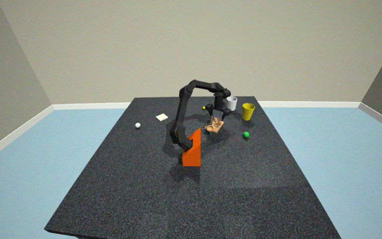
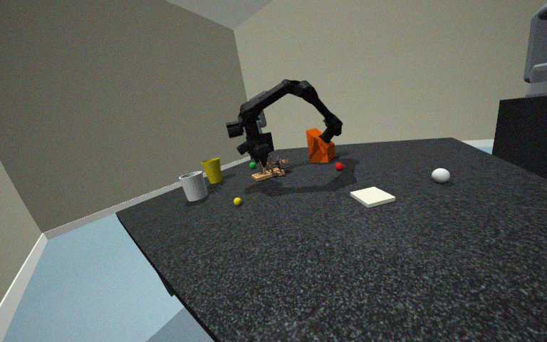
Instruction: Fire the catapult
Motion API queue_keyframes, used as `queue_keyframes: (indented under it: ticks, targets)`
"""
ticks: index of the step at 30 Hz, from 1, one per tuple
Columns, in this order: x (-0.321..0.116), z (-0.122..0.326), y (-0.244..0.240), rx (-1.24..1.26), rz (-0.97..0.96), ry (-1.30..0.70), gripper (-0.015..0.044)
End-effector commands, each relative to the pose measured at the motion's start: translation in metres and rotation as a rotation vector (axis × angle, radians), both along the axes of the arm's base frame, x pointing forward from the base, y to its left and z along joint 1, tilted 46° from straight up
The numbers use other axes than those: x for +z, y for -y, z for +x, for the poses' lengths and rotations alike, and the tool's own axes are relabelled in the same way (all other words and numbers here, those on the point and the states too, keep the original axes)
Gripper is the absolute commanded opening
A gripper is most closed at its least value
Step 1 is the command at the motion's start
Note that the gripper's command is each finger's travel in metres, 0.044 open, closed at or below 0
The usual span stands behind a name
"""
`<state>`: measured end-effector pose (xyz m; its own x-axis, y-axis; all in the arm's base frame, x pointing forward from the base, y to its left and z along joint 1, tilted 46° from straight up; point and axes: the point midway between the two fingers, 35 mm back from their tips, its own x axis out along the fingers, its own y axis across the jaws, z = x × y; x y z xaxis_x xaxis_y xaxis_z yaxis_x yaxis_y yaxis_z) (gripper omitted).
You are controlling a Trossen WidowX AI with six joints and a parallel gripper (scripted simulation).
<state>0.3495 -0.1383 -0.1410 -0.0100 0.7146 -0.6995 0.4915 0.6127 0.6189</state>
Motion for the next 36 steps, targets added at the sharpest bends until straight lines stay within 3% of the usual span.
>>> queue_keyframes:
  ticks: [1,15,21,36]
  targets:
    - [0.042,-0.002,0.048,-0.017,-0.019,0.02,0.044]
    - [0.047,-0.005,0.052,-0.032,-0.022,0.033,0.044]
    - [0.015,-0.003,0.02,-0.032,-0.02,0.034,0.044]
    - [0.002,-0.002,0.007,-0.032,-0.02,0.034,0.044]
